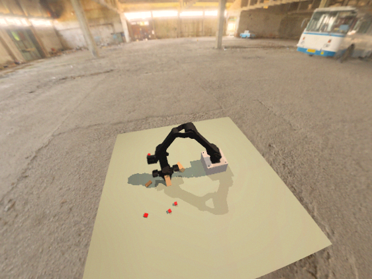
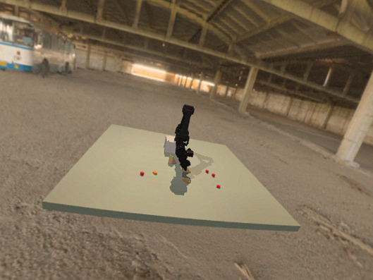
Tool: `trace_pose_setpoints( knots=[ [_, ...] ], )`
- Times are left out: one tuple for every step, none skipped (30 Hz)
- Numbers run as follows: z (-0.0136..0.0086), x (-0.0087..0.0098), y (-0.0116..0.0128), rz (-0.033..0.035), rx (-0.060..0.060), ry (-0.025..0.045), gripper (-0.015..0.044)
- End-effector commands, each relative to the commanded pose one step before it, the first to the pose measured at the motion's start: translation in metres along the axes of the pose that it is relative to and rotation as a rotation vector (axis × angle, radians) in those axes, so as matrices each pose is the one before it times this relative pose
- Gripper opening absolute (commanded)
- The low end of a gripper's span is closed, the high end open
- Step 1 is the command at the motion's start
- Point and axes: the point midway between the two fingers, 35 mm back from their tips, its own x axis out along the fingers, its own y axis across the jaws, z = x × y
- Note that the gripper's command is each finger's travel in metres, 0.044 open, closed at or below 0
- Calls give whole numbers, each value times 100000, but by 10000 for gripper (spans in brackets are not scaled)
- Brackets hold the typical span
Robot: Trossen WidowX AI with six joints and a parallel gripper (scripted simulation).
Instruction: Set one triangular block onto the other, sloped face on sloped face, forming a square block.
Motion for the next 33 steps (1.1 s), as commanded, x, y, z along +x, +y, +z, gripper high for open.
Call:
trace_pose_setpoints(
  knots=[
    [232,-106,4,18,85,3723,0],
    [168,-57,5,36,9,2687,0],
    [170,-71,-2,11,-9,2633,0],
    [169,-75,-3,3,-15,2586,0],
    [169,-76,-4,2,-16,2574,0],
    [169,-77,-4,1,-17,2574,0],
    [169,-77,-4,1,-17,2574,0],
    [169,-77,-3,1,-17,2574,0],
    [169,-77,-3,1,-17,2573,0],
    [169,-78,-3,2,-16,2572,0],
    [170,-78,-3,2,-16,2571,0],
    [170,-78,-3,2,-16,2570,0],
    [170,-78,-2,3,-16,2569,0],
    [170,-78,-2,3,-16,2569,0],
    [170,-78,-2,3,-16,2568,0],
    [170,-78,-2,4,-16,2567,0],
    [170,-78,-1,4,-16,2567,0],
    [169,-78,-1,5,-16,2566,0],
    [169,-79,-1,5,-16,2566,0],
    [169,-79,-1,5,-16,2565,0],
    [169,-79,0,6,-16,2565,0],
    [169,-79,0,6,-16,2565,0],
    [169,-79,0,6,-16,2564,0],
    [169,-79,0,7,-16,2564,0],
    [169,-79,1,7,-16,2564,0],
    [168,-79,1,7,-16,2564,0],
    [168,-79,1,8,-16,2564,0],
    [168,-79,1,8,-17,2564,0],
    [168,-79,2,8,-17,2564,0],
    [168,-79,2,9,-17,2564,0],
    [167,-79,2,9,-17,2564,0],
    [167,-80,2,9,-17,2564,0],
    [167,-80,2,9,-17,2564,0]
  ],
)
